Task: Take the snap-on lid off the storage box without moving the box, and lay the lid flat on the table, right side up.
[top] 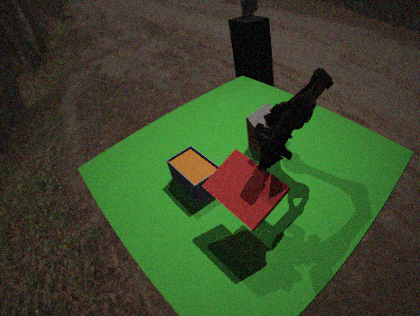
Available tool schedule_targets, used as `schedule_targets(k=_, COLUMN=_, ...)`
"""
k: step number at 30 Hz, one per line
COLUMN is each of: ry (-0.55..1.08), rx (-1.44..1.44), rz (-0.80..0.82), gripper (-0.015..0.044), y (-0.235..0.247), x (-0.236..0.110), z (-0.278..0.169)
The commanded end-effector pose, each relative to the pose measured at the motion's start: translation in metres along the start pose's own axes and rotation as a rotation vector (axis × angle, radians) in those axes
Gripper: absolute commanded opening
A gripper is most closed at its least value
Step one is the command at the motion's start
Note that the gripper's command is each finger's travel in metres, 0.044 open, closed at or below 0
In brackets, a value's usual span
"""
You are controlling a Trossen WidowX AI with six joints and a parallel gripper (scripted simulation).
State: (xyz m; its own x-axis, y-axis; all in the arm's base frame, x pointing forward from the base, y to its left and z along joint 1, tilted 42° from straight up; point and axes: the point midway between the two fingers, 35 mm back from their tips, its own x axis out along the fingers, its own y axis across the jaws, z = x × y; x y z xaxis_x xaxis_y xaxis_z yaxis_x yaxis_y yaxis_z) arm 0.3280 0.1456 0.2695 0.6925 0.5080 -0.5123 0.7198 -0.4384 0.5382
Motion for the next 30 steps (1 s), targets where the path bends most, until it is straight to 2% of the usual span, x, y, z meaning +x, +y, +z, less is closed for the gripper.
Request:
schedule_targets(k=1, ry=-0.001, rx=0.004, rz=0.012, gripper=0.0000, y=0.003, x=-0.001, z=-0.010)
schedule_targets(k=17, ry=0.001, rx=0.005, rz=0.013, gripper=0.0000, y=0.003, x=-0.003, z=-0.041)
schedule_targets(k=30, ry=0.001, rx=0.005, rz=0.013, gripper=0.0000, y=-0.007, x=0.003, z=-0.036)
